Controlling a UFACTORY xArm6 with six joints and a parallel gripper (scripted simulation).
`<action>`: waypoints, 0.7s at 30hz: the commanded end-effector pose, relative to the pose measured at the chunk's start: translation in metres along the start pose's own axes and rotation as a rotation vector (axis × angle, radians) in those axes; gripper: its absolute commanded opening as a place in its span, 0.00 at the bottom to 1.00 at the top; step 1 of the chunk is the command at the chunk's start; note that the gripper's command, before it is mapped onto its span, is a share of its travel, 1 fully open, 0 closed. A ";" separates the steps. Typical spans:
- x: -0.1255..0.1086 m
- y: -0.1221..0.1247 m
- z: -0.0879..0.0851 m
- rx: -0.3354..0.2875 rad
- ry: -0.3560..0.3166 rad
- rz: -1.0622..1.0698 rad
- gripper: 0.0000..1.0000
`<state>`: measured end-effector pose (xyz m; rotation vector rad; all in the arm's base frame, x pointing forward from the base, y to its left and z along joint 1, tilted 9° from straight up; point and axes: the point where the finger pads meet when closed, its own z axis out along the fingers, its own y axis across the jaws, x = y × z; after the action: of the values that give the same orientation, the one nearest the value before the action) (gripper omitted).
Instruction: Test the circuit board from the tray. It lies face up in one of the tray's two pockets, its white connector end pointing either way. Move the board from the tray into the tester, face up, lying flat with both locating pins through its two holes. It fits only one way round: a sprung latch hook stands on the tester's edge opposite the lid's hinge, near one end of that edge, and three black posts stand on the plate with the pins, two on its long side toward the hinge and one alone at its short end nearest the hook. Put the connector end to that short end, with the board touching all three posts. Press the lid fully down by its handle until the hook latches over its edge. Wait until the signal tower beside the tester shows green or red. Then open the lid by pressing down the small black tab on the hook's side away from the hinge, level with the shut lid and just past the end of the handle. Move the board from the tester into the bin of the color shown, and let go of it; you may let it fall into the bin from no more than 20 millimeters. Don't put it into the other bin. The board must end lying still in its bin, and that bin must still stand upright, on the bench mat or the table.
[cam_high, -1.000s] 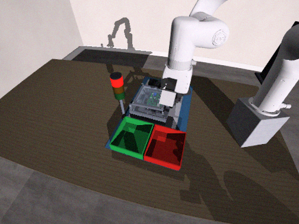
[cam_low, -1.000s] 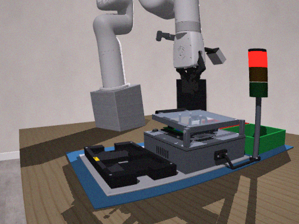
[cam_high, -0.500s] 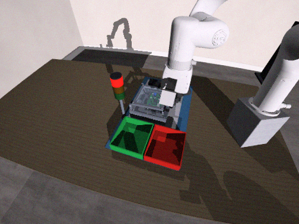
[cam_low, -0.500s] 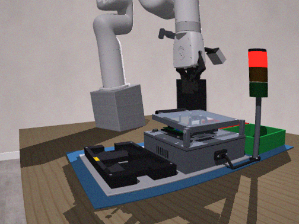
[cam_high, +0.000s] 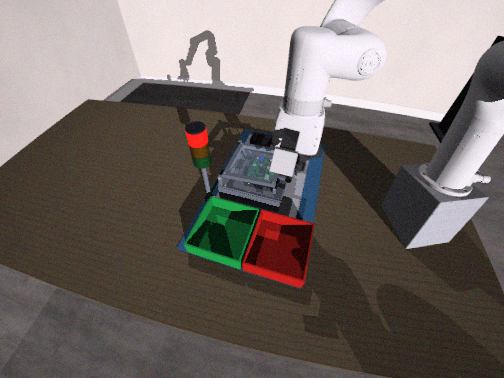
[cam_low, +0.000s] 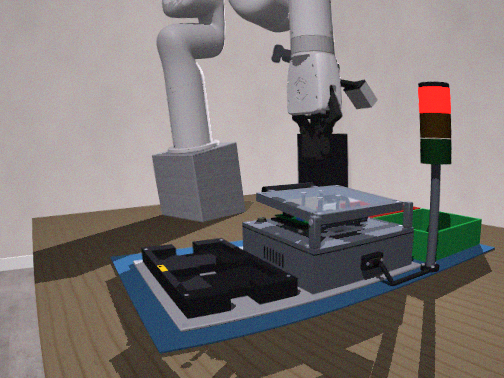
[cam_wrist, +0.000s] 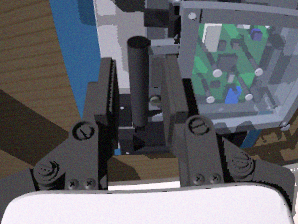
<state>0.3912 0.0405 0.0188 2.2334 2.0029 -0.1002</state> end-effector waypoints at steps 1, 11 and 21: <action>-0.016 0.001 -0.001 -0.003 0.001 0.001 0.27; -0.050 0.000 -0.001 -0.003 0.001 0.001 0.27; -0.054 0.000 -0.001 -0.003 0.001 0.001 0.27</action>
<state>0.3835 -0.0121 0.0263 2.2342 2.0025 -0.0997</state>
